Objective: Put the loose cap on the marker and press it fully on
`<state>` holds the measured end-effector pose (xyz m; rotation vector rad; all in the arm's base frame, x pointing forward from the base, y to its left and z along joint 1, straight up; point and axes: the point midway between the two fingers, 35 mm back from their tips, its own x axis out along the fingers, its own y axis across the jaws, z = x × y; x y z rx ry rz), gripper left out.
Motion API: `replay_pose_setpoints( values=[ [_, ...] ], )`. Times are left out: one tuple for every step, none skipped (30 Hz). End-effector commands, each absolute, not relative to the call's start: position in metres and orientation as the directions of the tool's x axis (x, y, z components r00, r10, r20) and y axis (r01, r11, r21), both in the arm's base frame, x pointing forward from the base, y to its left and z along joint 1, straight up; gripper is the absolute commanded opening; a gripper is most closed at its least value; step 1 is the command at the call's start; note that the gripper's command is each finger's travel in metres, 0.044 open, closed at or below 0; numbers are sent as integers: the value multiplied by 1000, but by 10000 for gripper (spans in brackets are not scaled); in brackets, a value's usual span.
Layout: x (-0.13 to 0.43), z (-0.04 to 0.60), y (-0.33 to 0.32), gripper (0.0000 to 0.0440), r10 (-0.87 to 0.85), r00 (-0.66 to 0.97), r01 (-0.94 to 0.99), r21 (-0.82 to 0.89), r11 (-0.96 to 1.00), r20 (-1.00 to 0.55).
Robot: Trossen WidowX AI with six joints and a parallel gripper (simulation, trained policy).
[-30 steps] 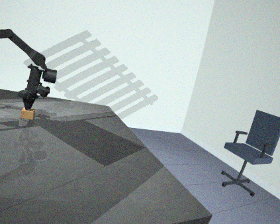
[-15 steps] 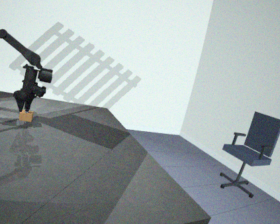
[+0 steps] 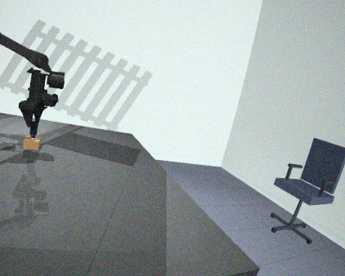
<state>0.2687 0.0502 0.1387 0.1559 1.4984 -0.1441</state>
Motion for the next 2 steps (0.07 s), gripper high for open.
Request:
replay_pose_setpoints(
  values=[
    [270,148,51,440,13,92,175,29,984,-996],
    [269,150,51,440,15,96,171,31,985,-995]
  ],
)
